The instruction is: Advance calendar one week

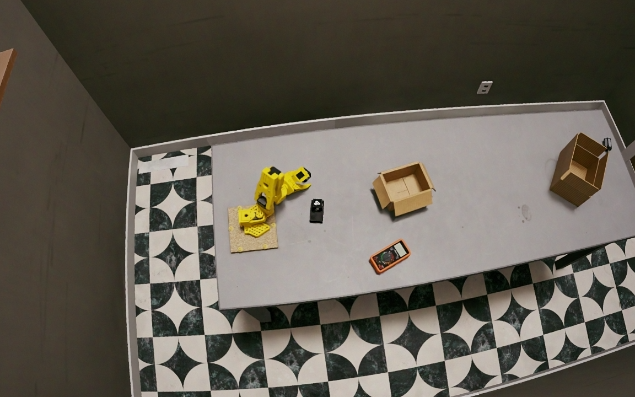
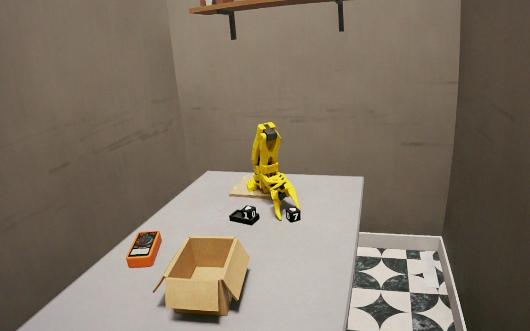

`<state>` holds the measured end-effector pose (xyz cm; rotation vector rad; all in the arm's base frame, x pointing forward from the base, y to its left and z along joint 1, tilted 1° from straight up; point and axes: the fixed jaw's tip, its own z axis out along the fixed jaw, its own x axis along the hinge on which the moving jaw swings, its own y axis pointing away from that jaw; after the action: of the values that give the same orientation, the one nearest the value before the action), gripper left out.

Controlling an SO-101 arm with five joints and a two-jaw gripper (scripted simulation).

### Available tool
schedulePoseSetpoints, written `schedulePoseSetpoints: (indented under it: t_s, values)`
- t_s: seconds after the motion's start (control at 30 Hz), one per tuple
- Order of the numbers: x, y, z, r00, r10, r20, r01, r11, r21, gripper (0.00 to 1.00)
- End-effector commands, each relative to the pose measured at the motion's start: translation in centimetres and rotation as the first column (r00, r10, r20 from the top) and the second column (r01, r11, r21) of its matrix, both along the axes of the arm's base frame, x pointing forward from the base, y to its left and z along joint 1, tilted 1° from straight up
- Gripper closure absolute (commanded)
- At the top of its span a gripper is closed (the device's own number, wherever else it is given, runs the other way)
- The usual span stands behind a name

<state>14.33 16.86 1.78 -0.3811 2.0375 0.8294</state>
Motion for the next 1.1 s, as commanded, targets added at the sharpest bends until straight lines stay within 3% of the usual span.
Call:
schedulePoseSetpoints:
  t_s: [0.0,0.83,1.07]
  values:
    - [-0.41,-0.20,0.60,0.988,-0.061,-0.144,0.081,0.988,0.134,0.64]
    - [-0.40,-0.19,0.65,0.988,-0.060,-0.142,0.080,0.987,0.136,0.64]
    - [-0.24,-0.02,1.28,0.988,-0.054,-0.142,0.079,0.981,0.177,0.64]
